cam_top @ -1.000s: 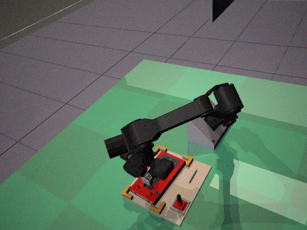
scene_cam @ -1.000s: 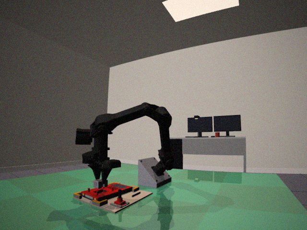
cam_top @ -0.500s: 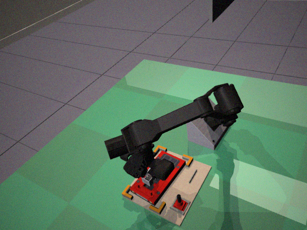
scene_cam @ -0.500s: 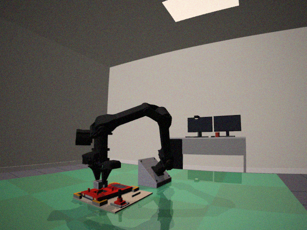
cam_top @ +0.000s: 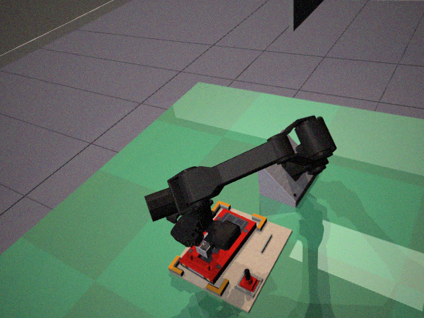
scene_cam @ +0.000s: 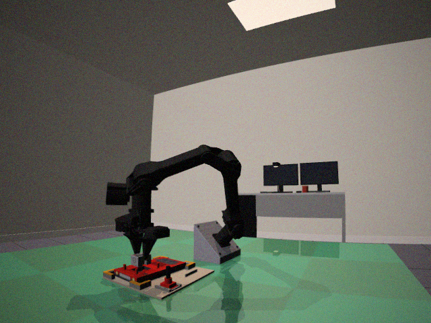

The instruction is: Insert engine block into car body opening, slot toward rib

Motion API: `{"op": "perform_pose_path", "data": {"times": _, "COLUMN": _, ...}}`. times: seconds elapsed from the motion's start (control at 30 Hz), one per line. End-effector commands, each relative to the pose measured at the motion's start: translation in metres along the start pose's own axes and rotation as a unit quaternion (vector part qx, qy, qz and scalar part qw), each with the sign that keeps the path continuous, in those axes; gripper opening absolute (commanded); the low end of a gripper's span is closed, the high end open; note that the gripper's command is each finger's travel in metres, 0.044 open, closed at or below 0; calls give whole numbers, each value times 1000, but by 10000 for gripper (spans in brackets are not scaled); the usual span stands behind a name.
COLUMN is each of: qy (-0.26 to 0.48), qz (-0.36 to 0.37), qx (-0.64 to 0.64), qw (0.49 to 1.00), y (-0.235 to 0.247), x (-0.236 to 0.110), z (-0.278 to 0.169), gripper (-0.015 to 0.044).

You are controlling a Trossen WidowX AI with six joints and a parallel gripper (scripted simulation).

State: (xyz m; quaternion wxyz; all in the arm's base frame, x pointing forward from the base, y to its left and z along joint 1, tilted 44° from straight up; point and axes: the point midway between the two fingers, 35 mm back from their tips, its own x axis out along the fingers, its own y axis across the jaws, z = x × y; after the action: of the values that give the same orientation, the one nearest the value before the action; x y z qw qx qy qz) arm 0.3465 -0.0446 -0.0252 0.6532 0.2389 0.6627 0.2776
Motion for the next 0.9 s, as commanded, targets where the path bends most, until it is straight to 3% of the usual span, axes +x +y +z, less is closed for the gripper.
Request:
{"op": "perform_pose_path", "data": {"times": 0.0, "qy": 0, "qz": 0, "qx": 2, "qw": 1000, "y": 0, "x": 1, "z": 0, "gripper": 159}}
{"op": "perform_pose_path", "data": {"times": 0.87, "qy": 0, "qz": 0, "qx": 2, "qw": 1000, "y": 0, "x": 6, "z": 0, "gripper": 159}}
